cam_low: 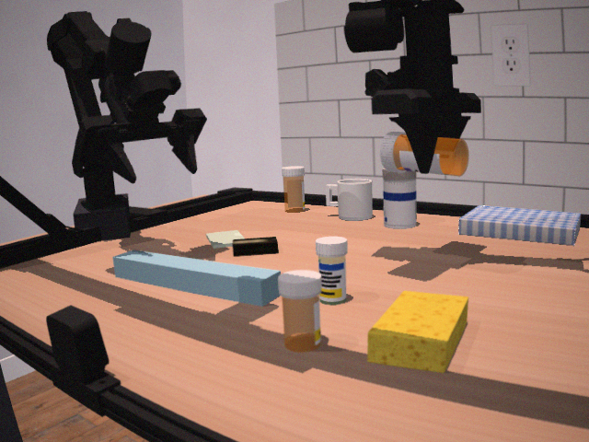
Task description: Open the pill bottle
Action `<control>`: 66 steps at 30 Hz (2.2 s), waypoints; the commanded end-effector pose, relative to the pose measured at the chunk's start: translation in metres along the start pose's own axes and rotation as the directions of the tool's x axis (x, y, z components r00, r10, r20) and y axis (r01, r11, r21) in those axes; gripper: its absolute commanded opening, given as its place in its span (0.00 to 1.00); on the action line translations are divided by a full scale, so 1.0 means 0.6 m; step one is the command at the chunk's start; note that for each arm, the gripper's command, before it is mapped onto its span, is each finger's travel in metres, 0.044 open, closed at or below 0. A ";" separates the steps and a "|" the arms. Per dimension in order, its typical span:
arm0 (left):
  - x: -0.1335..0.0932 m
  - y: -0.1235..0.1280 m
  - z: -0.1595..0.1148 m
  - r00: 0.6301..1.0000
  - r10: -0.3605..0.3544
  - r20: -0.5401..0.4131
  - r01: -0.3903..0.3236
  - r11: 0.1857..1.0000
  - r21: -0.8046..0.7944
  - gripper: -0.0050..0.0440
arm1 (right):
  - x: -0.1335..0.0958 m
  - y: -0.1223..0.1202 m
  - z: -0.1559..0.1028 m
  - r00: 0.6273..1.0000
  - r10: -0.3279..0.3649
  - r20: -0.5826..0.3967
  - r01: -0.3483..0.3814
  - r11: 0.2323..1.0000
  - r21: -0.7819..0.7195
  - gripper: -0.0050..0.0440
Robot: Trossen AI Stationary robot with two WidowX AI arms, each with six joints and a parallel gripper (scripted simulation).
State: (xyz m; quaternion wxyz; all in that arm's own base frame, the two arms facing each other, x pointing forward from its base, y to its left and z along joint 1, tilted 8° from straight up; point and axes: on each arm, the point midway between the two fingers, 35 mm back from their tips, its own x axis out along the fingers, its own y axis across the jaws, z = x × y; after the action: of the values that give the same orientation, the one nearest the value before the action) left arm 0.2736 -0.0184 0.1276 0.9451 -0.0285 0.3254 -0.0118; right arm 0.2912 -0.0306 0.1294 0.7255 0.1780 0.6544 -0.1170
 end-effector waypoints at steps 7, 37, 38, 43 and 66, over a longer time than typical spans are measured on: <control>0.000 0.000 0.000 1.000 0.000 0.000 0.000 1.000 0.000 1.00 | -0.003 0.051 -0.014 1.000 0.001 0.006 0.000 0.993 -0.119 0.10; 0.097 0.069 0.108 0.970 0.051 0.237 -0.030 0.996 -0.089 1.00 | -0.003 0.063 -0.019 1.000 0.001 0.006 0.000 0.989 -0.148 0.10; 0.103 0.076 0.115 0.965 0.056 0.257 -0.032 0.995 -0.094 1.00 | -0.003 0.063 -0.019 1.000 0.001 0.006 0.000 0.989 -0.148 0.10; 0.133 0.114 0.144 0.932 0.082 0.354 -0.044 0.992 -0.115 1.00 | -0.003 0.063 -0.019 1.000 0.001 0.006 0.000 0.989 -0.148 0.10; 0.182 0.282 0.163 0.698 0.185 0.692 -0.129 0.983 -0.133 1.00 | -0.003 0.063 -0.019 1.000 0.001 0.006 0.000 0.989 -0.148 0.10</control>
State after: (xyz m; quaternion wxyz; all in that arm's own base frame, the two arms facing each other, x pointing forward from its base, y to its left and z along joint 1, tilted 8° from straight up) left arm 0.4216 0.1396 0.1316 0.9947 -0.0421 -0.0368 0.0867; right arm 0.2961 0.0085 0.1338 0.7379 0.1269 0.6592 -0.0700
